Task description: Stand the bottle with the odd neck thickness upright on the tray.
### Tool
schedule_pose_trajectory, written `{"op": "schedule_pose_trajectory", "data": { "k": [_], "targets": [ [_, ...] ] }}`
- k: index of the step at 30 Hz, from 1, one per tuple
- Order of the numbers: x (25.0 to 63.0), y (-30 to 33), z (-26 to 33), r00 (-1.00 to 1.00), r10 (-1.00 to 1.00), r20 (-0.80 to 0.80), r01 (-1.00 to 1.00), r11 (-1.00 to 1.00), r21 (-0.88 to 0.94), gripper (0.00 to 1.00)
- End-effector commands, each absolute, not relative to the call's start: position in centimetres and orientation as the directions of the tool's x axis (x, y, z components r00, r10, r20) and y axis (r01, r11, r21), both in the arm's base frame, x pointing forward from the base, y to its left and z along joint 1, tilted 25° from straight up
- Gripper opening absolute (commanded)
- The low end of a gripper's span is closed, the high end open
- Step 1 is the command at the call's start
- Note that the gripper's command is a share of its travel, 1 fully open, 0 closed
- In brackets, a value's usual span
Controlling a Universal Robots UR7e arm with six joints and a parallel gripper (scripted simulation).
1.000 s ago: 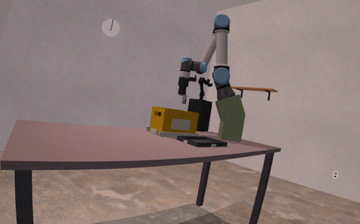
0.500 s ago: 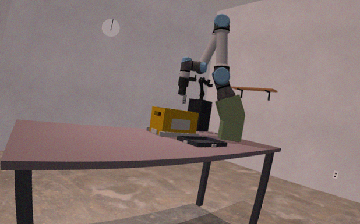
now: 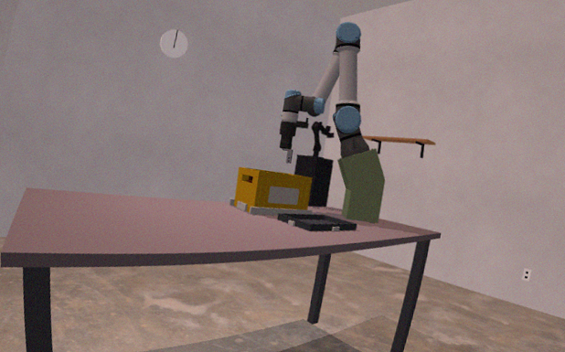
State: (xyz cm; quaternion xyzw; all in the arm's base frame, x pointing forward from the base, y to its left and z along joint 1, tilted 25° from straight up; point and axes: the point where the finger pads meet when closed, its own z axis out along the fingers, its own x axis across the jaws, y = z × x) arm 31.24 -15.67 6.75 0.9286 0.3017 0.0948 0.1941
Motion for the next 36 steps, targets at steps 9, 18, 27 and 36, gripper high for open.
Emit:
{"op": "schedule_pose_trajectory", "data": {
  "k": [9, 18, 27, 36],
  "targets": [
    [32.6, -10.3, 5.2, 0.800, 0.597, 0.058, 0.526, -0.744, 0.412, 0.00],
    [33.3, -7.4, 4.7, 0.800, 0.598, 0.060, 0.522, -0.741, 0.421, 0.00],
    [33.3, -7.3, 4.7, 0.800, 0.598, 0.060, 0.522, -0.741, 0.422, 0.00],
    [33.2, -7.3, 4.7, 0.800, 0.598, 0.060, 0.523, -0.742, 0.421, 1.00]
  ]
}}
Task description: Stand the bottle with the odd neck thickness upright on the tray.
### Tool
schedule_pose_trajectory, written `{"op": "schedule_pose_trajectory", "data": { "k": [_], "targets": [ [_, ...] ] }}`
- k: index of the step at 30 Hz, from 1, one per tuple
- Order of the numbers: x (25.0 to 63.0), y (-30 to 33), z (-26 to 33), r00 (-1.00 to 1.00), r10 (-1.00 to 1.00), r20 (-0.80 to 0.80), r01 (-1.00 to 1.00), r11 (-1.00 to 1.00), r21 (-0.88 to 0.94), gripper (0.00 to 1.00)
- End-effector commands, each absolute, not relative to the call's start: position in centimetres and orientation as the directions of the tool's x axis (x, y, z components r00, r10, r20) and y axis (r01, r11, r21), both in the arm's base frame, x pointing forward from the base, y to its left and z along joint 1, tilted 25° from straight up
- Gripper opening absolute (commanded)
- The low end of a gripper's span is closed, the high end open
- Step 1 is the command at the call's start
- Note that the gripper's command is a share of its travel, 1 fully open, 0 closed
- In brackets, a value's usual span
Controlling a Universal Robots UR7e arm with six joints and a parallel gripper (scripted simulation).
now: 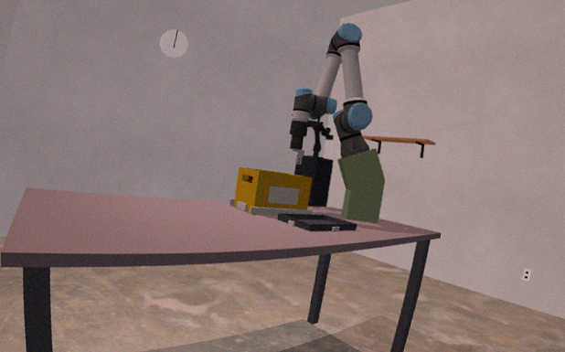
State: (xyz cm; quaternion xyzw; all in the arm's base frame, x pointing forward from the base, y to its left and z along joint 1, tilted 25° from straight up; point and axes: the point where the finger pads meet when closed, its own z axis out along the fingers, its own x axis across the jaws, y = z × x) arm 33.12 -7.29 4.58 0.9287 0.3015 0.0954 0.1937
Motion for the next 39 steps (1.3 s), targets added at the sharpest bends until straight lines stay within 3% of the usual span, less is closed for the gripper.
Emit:
{"op": "schedule_pose_trajectory", "data": {
  "k": [1, 39],
  "targets": [
    [33.25, -7.28, 4.69, 0.800, 0.598, 0.060, 0.523, -0.742, 0.421, 1.00],
    [33.25, -7.35, 4.35, 0.800, 0.597, 0.059, 0.523, -0.742, 0.418, 1.00]
  ]
}}
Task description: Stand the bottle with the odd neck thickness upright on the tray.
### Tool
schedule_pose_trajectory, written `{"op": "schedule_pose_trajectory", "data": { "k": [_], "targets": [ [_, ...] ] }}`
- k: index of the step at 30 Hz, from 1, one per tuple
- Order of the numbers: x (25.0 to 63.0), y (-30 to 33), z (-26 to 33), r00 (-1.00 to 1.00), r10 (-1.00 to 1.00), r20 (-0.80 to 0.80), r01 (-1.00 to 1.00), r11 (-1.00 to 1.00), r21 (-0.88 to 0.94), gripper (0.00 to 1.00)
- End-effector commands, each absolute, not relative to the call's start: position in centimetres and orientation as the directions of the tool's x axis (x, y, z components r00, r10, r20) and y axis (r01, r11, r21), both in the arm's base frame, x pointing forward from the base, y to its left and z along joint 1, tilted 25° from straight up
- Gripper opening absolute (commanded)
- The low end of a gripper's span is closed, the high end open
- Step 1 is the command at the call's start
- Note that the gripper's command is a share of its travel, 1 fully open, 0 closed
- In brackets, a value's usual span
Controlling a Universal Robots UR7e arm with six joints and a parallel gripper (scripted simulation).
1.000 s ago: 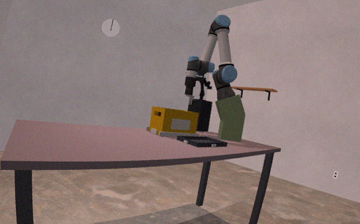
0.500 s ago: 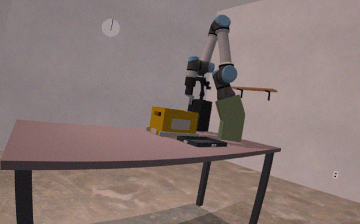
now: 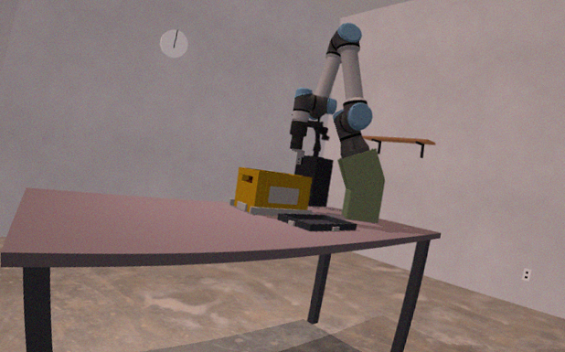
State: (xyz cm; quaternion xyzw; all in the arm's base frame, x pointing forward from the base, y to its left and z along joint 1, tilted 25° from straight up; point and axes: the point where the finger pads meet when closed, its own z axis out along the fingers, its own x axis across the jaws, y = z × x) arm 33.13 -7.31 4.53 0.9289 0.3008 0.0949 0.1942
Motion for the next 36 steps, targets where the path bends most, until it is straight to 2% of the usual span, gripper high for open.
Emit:
{"op": "schedule_pose_trajectory", "data": {
  "k": [1, 36],
  "targets": [
    [33.2, -7.4, 4.3, 0.800, 0.597, 0.059, 0.523, -0.743, 0.418, 1.00],
    [34.2, -8.4, 1.0, 0.801, 0.595, 0.059, 0.522, -0.744, 0.417, 1.00]
  ]
}}
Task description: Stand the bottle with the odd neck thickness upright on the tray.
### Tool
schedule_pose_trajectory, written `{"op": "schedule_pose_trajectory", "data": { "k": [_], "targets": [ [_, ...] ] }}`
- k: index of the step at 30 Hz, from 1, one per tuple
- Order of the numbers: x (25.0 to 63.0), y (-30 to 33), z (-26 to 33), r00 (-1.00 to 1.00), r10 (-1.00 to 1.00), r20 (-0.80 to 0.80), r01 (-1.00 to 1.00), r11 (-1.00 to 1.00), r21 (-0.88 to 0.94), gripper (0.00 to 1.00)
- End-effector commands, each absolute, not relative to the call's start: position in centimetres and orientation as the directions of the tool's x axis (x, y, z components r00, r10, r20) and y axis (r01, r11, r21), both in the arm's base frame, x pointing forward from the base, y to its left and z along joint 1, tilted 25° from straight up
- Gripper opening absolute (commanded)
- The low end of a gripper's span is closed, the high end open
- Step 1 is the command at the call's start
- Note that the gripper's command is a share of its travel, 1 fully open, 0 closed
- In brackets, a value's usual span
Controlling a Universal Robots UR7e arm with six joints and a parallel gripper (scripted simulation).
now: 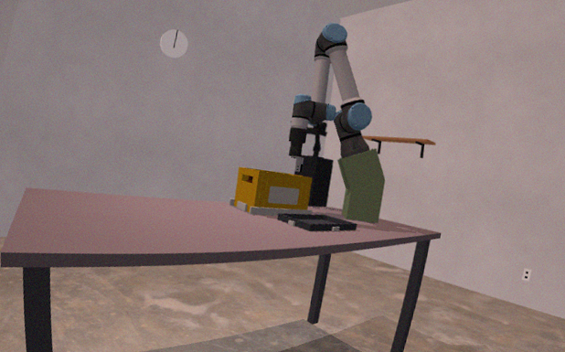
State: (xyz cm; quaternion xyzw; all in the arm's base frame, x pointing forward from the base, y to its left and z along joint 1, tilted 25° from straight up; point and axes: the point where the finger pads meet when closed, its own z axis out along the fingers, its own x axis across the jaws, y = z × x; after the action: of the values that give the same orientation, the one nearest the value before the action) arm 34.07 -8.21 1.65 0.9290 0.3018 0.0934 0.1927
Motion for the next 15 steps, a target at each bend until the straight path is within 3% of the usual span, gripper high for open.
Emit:
{"op": "schedule_pose_trajectory", "data": {
  "k": [1, 15],
  "targets": [
    [34.24, -8.46, 0.91, 0.801, 0.595, 0.059, 0.522, -0.744, 0.417, 1.00],
    [34.39, -8.58, 0.53, 0.801, 0.596, 0.059, 0.522, -0.744, 0.417, 1.00]
  ]
}}
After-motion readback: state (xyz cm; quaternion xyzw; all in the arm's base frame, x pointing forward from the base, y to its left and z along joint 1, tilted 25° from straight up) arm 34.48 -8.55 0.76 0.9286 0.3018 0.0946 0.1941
